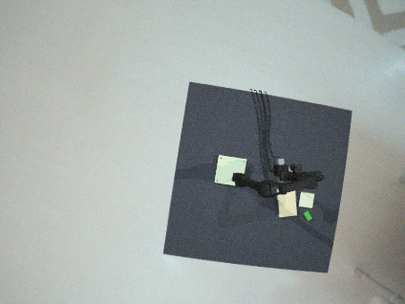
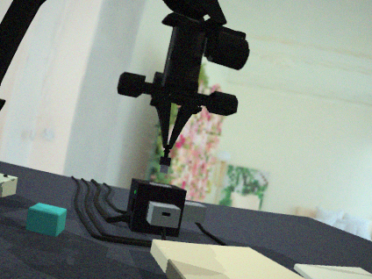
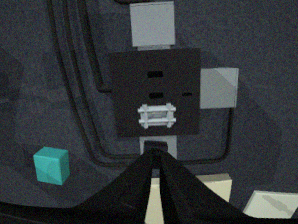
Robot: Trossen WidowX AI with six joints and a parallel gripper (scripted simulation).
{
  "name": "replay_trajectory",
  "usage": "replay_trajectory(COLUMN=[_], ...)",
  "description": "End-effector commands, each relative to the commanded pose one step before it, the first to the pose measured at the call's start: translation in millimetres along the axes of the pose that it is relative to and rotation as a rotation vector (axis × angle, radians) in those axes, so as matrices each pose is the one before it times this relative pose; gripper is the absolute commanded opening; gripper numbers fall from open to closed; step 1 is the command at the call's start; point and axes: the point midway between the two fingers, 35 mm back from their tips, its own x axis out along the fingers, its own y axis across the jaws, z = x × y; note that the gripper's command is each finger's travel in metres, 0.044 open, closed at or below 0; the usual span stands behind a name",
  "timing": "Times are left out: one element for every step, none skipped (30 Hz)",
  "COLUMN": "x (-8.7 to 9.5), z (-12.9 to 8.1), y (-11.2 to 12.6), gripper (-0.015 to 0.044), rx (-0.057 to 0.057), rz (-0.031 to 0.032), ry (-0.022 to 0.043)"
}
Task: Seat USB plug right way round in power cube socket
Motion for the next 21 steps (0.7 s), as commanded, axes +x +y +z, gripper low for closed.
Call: replay_trajectory(x=[0.1,0.0,0.0,0.0,0.0,0.0,0.0,0.0,0.0,0.0,0.0,0.0,0.0,0.0,0.0,0.0,-0.05,0.06,0.11,0.11,0.11], z=[0.02,0.0,0.0,0.0,0.0,0.0,0.0,0.0,0.0,0.0,0.0,0.0,0.0,0.0,0.0,0.0,0.02,0.09,0.07,0.07,0.07], y=[-0.23,0.0,0.0,0.0,0.0,0.0,0.0,0.0,0.0,0.0,0.0,0.0,0.0,0.0,0.0,0.0,0.04,0.02,-0.02,-0.02,-0.02], gripper=[0.0,0.0,0.0,0.0,0.0,0.0,0.0,0.0,0.0,0.0,0.0,0.0,0.0,0.0,0.0,0.0,0.0,0.0,0.0,0.0,0.0], rx=[-0.102,-0.0263,-0.0214,-0.0134,-0.0045,0.0,0.0,0.0,0.0,0.0,0.0,0.0,0.0,0.0,0.0,0.0,0.003,0.0033,0.0003,0.0003,0.0003], rz=[-0.00106,0.00001,0.00001,0.0,0.0,0.0,0.0,0.0,0.0,0.0,0.0,0.0,0.0,0.0,0.0,0.0,0.00019,0.00017,-0.00002,-0.00002,-0.00002], ry=[-0.00028,0.0,0.0,0.0,0.0,0.0,0.0,0.0,0.0,0.0,0.0,0.0,0.0,0.0,0.0,0.0,-0.00012,-0.00094,-0.00082,-0.00082,-0.00082])
